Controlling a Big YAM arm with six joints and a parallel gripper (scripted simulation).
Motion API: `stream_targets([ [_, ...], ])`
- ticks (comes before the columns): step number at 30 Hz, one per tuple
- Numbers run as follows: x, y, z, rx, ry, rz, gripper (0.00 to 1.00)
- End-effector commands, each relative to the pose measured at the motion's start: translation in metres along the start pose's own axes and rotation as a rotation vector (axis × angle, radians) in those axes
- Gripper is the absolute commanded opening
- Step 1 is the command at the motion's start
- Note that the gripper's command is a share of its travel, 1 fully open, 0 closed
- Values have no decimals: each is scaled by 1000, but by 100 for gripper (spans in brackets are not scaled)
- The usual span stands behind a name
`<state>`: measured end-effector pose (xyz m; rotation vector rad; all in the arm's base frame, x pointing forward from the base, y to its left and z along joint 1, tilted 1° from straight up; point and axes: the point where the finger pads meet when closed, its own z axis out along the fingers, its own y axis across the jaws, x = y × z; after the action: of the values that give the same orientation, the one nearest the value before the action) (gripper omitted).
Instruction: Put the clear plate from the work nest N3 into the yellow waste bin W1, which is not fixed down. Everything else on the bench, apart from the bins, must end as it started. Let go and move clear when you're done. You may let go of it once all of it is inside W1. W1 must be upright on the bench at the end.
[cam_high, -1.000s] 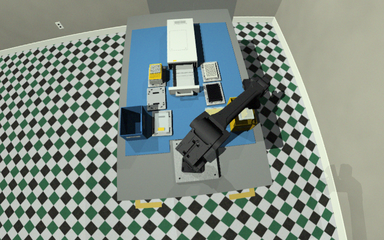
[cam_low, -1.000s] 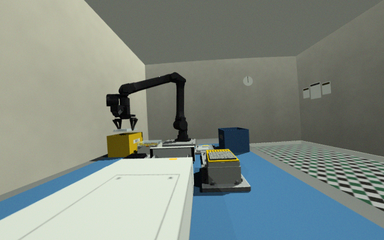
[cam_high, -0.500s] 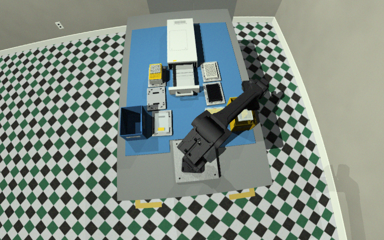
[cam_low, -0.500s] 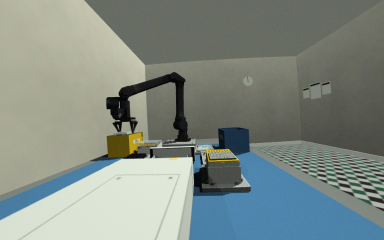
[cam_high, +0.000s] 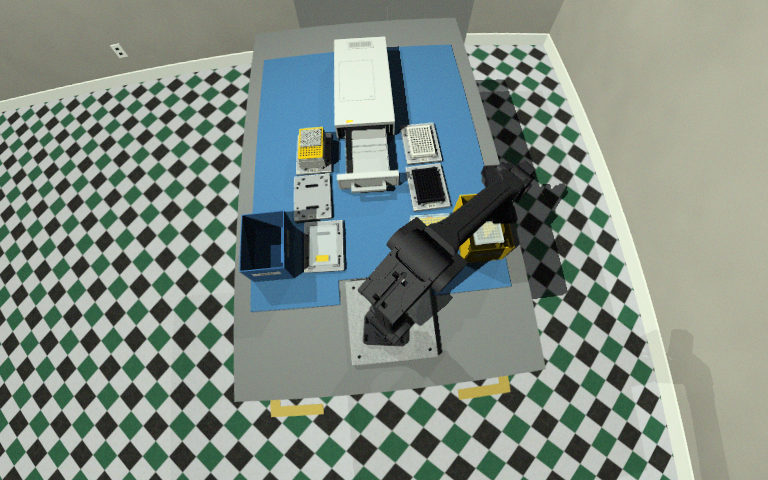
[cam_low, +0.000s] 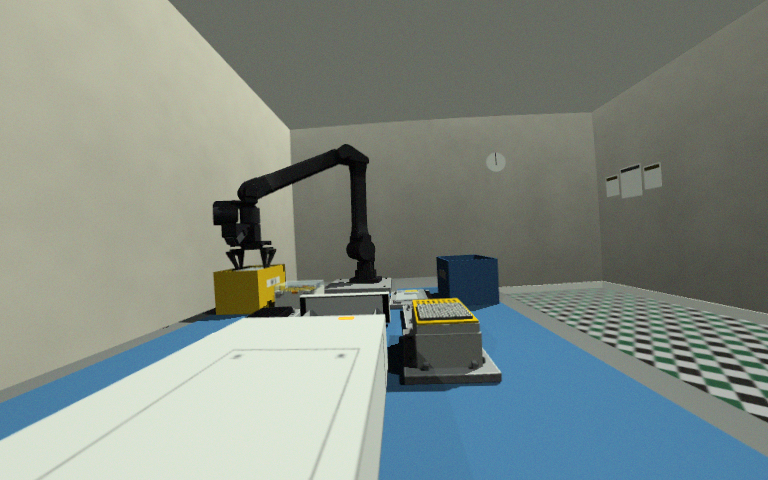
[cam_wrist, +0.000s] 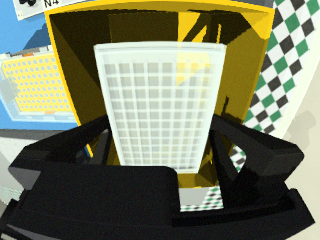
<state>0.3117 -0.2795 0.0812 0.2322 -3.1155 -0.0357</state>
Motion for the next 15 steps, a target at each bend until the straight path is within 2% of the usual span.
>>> stream_targets([
  [1, -6, 0, 7, 5, 0, -18, 0],
  [2, -8, -3, 5, 10, -5, -18, 0],
  [3, -9, -9, -9, 29, -22, -4, 0],
  [15, -9, -9, -9, 29, -22, -4, 0],
])
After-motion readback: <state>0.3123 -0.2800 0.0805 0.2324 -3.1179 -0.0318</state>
